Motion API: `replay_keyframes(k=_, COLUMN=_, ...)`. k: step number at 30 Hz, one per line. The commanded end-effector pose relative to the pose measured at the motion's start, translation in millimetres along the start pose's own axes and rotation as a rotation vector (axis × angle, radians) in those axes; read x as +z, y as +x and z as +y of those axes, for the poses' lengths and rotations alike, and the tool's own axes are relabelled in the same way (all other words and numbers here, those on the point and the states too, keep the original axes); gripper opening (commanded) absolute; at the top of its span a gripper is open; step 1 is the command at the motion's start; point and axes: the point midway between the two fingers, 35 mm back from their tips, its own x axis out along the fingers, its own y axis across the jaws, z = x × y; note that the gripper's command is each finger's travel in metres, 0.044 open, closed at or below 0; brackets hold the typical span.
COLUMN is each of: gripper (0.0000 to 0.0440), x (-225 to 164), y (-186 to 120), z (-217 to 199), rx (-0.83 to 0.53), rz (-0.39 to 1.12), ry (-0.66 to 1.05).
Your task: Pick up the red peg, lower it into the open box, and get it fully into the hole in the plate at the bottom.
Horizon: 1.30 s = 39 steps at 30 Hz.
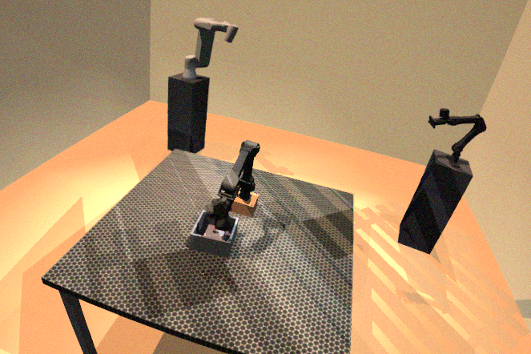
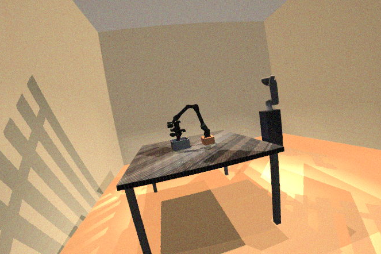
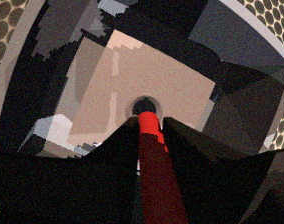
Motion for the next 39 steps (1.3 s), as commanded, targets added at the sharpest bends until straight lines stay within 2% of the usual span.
replay_keyframes(k=1, gripper=0.0003, x=-0.6, y=12.6, z=-1.1, rx=-0.001, rz=0.03, ry=-0.033)
replay_keyframes(k=3, gripper=0.0026, x=-1.6, y=19.4, z=-1.7, rx=-0.003, rz=0.047, ry=-0.051)
replay_keyframes(k=8, gripper=0.0143, x=-1.4, y=33.7, z=-1.5, rx=-0.005, rz=0.086, ry=-0.07)
replay_keyframes(k=13, gripper=0.0154, x=11.3, y=31.7, z=2.7, rx=0.013, rz=0.085, ry=-0.107)
replay_keyframes(k=24, gripper=0.0428, x=34.0, y=17.2, z=27.6, rx=0.059, rz=0.148, ry=-0.091)
replay_keyframes(k=25, gripper=0.044, x=36.3, y=15.5, z=30.7, rx=0.067, rz=0.153, ry=-0.09)
replay_keyframes(k=39, gripper=0.044, x=59.1, y=-5.0, z=77.4, rx=0.219, rz=0.142, ry=-0.101)
